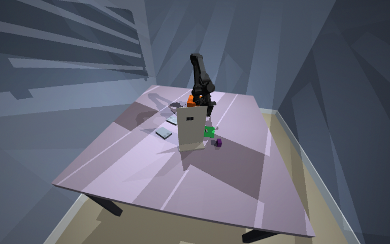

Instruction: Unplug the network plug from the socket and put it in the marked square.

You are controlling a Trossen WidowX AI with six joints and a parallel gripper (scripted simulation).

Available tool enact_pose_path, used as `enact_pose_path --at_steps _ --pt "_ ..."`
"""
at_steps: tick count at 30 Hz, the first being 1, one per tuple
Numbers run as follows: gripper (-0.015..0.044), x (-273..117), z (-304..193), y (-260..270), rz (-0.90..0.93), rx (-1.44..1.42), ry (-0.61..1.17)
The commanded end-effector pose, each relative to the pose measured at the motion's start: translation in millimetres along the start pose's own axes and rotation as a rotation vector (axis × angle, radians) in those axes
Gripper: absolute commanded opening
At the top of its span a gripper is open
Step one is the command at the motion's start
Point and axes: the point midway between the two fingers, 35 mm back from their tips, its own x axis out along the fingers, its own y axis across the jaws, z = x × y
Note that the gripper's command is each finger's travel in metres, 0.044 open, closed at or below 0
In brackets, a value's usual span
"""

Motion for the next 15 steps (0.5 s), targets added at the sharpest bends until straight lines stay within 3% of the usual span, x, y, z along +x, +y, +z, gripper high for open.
enact_pose_path --at_steps 1,15 --pt "0.0156 -10.8 0.1 11.0 0.007 0.001 -0.002" --pt "0.0156 -55.2 0.2 38.7 0.010 0.001 -0.004"
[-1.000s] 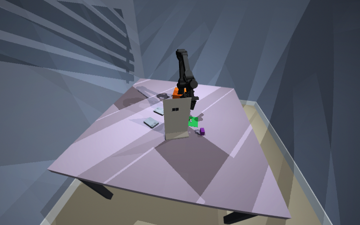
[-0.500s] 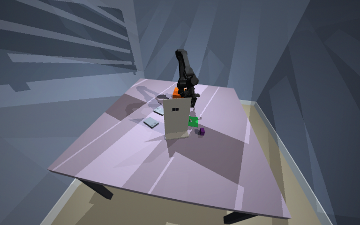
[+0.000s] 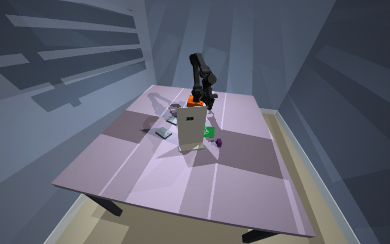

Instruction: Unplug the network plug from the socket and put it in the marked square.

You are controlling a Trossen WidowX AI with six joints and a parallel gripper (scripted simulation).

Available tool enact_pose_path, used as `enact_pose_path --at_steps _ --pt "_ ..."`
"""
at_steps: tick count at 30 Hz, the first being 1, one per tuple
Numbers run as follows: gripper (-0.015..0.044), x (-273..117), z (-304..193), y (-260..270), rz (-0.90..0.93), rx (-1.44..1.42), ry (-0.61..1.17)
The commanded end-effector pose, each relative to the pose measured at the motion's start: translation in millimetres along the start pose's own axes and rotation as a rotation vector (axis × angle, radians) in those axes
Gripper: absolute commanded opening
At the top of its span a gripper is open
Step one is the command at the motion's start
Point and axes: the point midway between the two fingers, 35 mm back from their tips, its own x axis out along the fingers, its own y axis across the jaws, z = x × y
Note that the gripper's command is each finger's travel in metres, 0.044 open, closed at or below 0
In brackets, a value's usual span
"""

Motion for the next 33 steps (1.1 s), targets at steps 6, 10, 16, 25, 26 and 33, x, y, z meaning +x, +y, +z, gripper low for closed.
enact_pose_path --at_steps 6,10,16,25,26,33 --pt "0.0156 -29.3 0.6 14.0 0.007 0.004 -0.004" --pt "0.0235 -29.9 0.6 14.2 0.007 0.004 -0.004" --pt "0.0392 -29.9 0.6 14.2 0.007 0.004 -0.004" --pt "0.0440 -29.9 0.6 14.2 0.007 0.004 -0.004" --pt "0.0440 -29.9 0.6 14.2 0.007 0.004 -0.004" --pt "0.0440 -29.9 0.6 14.2 0.007 0.004 -0.004"
